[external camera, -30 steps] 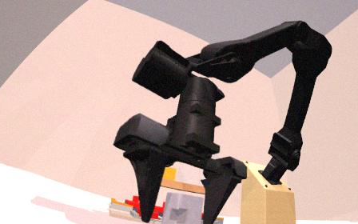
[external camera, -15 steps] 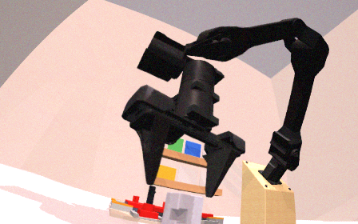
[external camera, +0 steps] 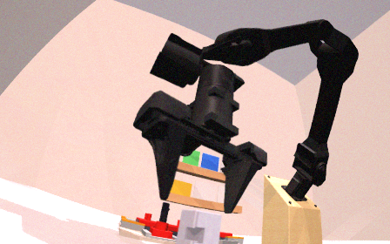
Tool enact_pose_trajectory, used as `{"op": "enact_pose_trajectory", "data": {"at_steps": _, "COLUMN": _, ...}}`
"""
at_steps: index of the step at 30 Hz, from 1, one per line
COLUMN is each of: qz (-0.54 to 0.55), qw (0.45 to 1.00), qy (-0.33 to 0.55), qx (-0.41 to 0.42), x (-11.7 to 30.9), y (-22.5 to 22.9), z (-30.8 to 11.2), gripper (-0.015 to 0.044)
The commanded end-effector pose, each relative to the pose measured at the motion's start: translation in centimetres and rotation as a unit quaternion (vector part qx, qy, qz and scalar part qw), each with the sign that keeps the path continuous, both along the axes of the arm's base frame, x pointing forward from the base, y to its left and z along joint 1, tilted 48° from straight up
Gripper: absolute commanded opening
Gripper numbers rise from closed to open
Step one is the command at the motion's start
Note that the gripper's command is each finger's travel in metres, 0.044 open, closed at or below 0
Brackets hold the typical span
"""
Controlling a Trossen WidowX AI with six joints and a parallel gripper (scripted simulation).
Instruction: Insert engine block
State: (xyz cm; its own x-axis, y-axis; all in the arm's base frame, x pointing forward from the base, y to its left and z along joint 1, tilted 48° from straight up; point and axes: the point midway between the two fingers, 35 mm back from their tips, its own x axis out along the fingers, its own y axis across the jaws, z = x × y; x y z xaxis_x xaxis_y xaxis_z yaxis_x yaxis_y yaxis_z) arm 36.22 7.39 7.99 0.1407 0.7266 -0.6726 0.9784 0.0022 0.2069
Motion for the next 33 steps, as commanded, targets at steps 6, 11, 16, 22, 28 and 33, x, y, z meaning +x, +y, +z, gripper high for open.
{"op": "enact_pose_trajectory", "data": {"at_steps": 6, "qz": 0.074, "qw": 0.994, "qy": -0.079, "qx": -0.015, "x": -0.02, "y": -0.14, "z": 0.06, "gripper": 0.044}}
{"op": "enact_pose_trajectory", "data": {"at_steps": 11, "qz": 0.132, "qw": 0.981, "qy": -0.141, "qx": -0.027, "x": -0.03, "y": -0.25, "z": 0.15, "gripper": 0.044}}
{"op": "enact_pose_trajectory", "data": {"at_steps": 16, "qz": 0.188, "qw": 0.96, "qy": -0.203, "qx": -0.039, "x": -0.05, "y": -0.36, "z": 0.25, "gripper": 0.044}}
{"op": "enact_pose_trajectory", "data": {"at_steps": 22, "qz": 0.254, "qw": 0.926, "qy": -0.274, "qx": -0.053, "x": -0.07, "y": -0.49, "z": 0.37, "gripper": 0.044}}
{"op": "enact_pose_trajectory", "data": {"at_steps": 28, "qz": 0.318, "qw": 0.882, "qy": -0.342, "qx": -0.066, "x": -0.09, "y": -0.62, "z": 0.49, "gripper": 0.044}}
{"op": "enact_pose_trajectory", "data": {"at_steps": 33, "qz": 0.368, "qw": 0.838, "qy": -0.397, "qx": -0.076, "x": -0.11, "y": -0.72, "z": 0.59, "gripper": 0.044}}
